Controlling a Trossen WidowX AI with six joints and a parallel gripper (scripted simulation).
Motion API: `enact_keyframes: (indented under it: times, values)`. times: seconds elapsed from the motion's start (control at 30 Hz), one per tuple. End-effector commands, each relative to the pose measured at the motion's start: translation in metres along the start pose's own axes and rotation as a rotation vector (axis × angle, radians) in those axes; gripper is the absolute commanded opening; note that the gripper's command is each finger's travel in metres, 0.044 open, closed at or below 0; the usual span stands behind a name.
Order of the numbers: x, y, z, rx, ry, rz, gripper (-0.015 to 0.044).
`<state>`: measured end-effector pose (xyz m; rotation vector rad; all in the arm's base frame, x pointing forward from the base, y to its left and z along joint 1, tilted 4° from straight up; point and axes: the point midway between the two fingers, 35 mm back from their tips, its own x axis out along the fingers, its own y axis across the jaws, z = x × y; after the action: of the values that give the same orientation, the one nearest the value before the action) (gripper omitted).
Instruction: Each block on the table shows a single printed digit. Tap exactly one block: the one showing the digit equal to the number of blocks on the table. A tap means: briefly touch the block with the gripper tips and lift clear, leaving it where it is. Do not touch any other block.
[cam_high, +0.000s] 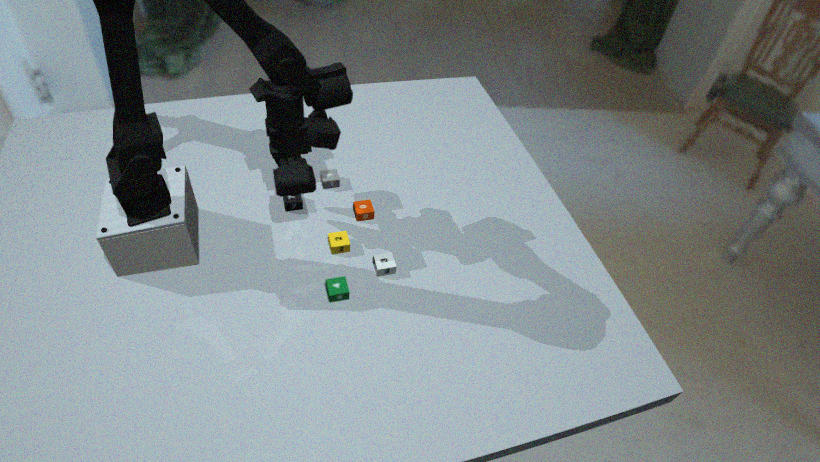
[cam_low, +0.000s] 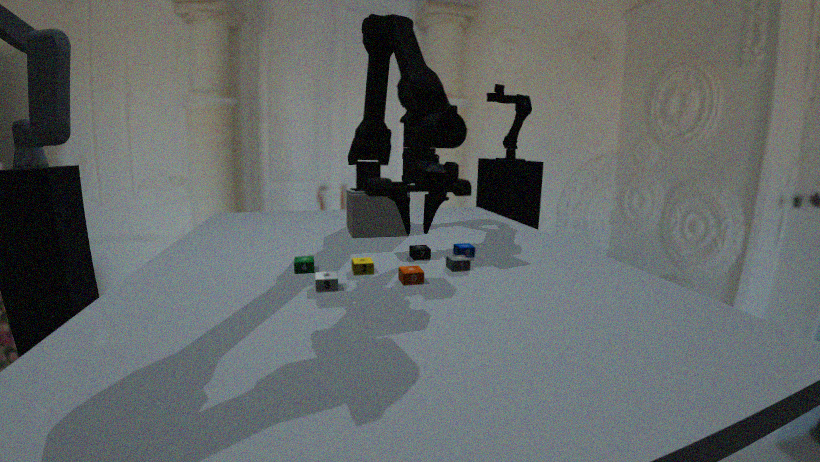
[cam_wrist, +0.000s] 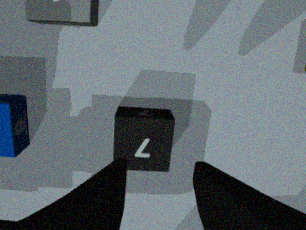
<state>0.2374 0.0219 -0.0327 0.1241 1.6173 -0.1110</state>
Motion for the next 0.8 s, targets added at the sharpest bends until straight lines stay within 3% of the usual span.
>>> enact_keyframes:
  times: [0.0,0.77]
  values:
    - [0.001,0.001,0.0,0.005,0.001,0.003,0.002]
    - [0.026,0.001,0.0,0.005,0.001,0.003,0.002]
